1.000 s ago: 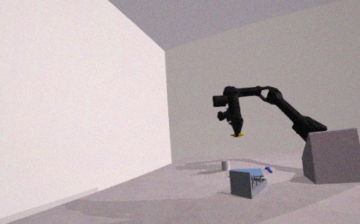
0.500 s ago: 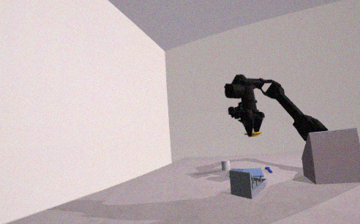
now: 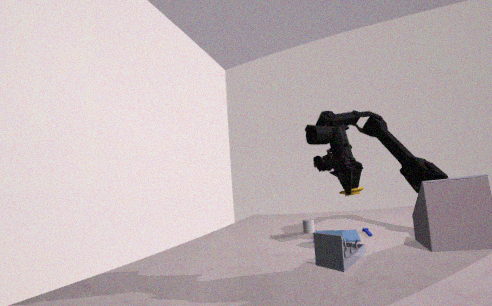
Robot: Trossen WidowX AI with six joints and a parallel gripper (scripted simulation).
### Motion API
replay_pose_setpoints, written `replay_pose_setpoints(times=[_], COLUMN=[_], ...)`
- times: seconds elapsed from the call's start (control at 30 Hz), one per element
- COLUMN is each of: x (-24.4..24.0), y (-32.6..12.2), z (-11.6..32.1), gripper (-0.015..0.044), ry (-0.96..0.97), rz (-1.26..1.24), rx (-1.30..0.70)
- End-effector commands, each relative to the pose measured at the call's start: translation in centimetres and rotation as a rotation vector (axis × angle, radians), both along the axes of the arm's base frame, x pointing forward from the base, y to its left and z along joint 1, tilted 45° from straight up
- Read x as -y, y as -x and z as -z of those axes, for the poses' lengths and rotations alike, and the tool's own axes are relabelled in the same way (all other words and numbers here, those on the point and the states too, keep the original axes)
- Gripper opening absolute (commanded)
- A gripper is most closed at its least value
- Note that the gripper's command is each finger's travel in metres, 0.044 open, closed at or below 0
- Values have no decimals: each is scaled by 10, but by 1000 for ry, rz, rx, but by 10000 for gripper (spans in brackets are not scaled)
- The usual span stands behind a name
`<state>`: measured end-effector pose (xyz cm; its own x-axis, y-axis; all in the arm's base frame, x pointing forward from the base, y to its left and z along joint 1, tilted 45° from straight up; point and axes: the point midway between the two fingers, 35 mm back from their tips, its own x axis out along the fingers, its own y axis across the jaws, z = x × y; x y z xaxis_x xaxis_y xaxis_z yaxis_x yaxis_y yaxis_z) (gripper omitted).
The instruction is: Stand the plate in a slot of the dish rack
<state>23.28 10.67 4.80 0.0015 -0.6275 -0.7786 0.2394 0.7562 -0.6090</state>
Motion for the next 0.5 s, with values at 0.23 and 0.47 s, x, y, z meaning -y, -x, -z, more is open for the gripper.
replay_pose_setpoints(times=[0.23, 0.47], x=[15, 23], y=[5, 6], z=[27, 42], gripper=[0, 0], ry=[-176, -304], rz=[-84, -160], rx=[-206, -303])
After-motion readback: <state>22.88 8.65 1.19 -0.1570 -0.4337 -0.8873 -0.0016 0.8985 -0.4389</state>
